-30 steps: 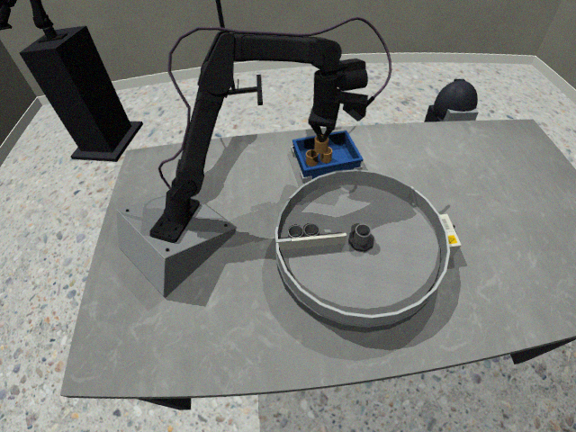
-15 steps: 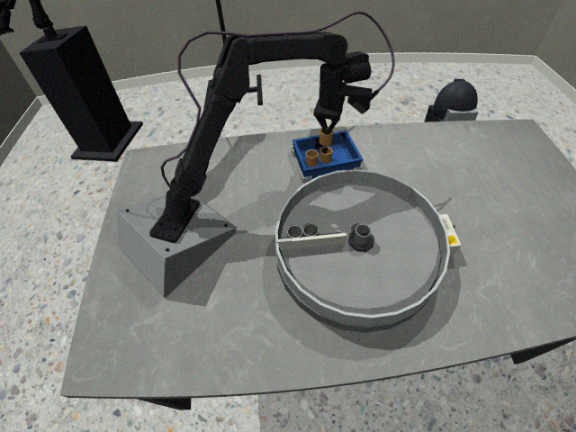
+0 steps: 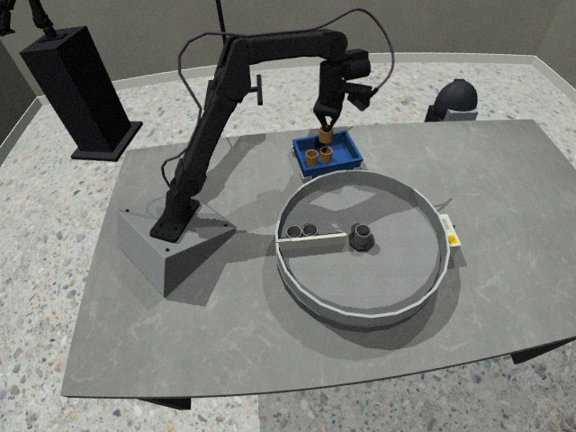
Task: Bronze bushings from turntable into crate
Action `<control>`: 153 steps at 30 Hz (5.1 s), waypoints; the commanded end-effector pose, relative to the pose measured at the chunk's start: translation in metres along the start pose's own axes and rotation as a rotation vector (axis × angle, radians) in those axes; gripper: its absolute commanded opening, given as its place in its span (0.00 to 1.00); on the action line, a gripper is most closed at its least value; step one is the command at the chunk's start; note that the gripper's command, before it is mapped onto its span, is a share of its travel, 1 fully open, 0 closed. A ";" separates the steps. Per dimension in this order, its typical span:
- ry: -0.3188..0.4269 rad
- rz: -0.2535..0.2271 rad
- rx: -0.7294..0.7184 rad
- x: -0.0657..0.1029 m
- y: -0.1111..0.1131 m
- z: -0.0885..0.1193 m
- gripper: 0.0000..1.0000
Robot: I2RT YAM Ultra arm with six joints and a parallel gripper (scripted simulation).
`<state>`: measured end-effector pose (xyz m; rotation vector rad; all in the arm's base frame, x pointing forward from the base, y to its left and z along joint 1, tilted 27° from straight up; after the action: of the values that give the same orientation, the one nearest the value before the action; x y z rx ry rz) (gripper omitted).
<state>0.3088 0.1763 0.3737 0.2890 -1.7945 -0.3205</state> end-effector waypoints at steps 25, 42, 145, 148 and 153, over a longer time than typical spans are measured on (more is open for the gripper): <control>-0.043 -0.004 -0.001 0.012 0.001 -0.003 0.00; -0.046 -0.005 -0.004 0.014 0.003 -0.002 0.00; -0.061 -0.014 -0.001 -0.056 0.003 -0.004 0.00; -0.061 -0.014 -0.001 -0.056 0.003 -0.004 0.00; -0.059 -0.012 -0.002 -0.056 0.002 -0.004 0.00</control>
<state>0.3273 0.2070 0.3096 0.2914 -1.7985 -0.3209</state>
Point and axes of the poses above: the point where the finger pads meet when closed, its own x axis back along the fingers, its own y axis across the jaws, z = x × y, the point moved 10 cm from there along x, back along the fingers, and after that the axes turned 9 degrees about x, right-handed, at the moved point
